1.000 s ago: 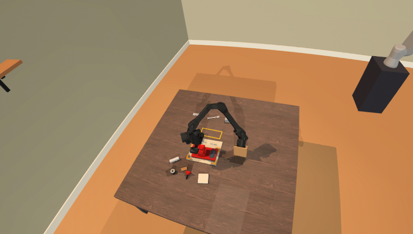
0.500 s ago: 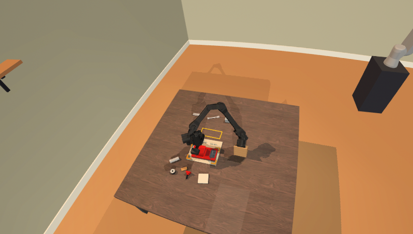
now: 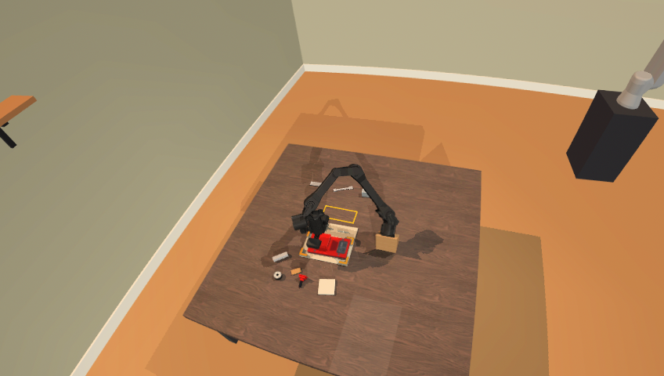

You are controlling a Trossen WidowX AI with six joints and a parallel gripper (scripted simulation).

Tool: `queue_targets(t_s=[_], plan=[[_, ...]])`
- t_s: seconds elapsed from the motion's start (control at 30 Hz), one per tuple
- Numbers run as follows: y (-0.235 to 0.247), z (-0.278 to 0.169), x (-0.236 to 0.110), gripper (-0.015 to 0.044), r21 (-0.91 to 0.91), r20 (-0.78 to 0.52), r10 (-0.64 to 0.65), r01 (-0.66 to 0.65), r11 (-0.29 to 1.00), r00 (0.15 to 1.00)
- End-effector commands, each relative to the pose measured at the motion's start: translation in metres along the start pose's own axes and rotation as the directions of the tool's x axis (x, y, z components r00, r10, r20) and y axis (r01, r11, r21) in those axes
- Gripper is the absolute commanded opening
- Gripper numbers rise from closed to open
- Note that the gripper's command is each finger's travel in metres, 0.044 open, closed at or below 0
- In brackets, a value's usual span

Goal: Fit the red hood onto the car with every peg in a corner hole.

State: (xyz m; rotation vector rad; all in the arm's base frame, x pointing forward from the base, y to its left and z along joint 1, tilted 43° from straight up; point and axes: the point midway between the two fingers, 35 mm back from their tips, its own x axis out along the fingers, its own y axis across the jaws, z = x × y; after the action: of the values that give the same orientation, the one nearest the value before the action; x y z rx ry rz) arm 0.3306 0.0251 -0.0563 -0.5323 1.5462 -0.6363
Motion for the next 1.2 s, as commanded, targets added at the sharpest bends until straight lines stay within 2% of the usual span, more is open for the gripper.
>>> queue_targets(t_s=[0.0, 1.17], plan=[[0.000, 0.000, 0.000, 0.0000, -0.005, 0.003, -0.002, 0.002, 1.000, 1.000], [0.000, 0.000, 0.011, 0.0000, -0.004, 0.003, -0.002, 0.002, 1.000, 1.000]])
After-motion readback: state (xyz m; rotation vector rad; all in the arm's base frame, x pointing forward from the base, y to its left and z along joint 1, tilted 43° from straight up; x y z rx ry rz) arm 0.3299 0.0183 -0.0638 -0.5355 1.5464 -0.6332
